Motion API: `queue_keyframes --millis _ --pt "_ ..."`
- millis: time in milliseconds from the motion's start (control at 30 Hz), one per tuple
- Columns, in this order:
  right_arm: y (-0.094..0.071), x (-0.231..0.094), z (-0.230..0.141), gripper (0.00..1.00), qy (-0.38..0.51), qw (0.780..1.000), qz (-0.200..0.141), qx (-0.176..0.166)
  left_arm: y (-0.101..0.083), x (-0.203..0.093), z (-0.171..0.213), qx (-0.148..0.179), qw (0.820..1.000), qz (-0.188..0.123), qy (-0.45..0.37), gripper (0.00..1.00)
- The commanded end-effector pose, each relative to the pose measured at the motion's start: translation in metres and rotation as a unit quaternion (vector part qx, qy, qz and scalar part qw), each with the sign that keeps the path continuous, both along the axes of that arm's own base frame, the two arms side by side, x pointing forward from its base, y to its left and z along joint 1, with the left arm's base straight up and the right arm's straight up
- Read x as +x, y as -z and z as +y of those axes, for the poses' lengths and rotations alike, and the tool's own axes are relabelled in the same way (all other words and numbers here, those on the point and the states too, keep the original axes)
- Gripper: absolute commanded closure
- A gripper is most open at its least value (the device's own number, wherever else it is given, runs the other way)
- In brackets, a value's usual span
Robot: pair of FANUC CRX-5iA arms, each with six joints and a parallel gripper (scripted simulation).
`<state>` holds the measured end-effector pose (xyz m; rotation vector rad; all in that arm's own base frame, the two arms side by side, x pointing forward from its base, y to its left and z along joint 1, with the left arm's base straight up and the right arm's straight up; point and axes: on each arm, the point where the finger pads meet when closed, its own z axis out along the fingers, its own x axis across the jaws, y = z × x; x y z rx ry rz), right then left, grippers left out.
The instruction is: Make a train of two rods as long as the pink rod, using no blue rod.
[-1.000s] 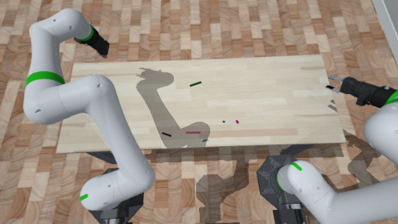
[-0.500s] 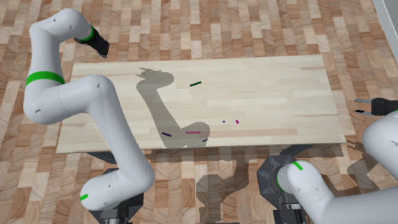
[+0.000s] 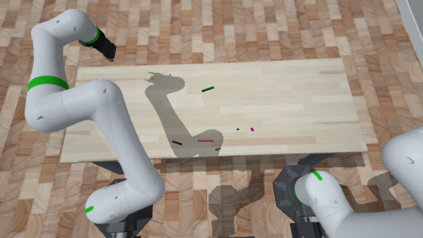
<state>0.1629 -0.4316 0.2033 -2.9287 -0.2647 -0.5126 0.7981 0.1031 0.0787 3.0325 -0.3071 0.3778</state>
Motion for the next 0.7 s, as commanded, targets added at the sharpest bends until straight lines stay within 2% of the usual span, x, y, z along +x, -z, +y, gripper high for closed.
queue_keyframes --millis 0,300,367,667 --pt "-0.018 -0.048 -0.018 0.0 0.022 0.999 0.045 -0.021 -0.002 0.001 0.0 0.0 1.0 -0.002 0.0 0.0" --pt "-0.049 -0.115 -0.035 0.0 0.062 0.991 0.109 -0.049 -0.002 0.001 0.0 0.0 1.0 -0.002 0.0 0.0" --pt "-0.049 -0.115 -0.035 0.0 0.062 0.991 0.109 -0.049 -0.002 0.001 0.0 0.0 1.0 -0.002 0.0 0.0" --pt "-0.072 -0.156 -0.041 0.0 0.089 0.983 0.15 -0.066 -0.002 0.001 0.0 0.0 1.0 -0.002 0.0 0.0"
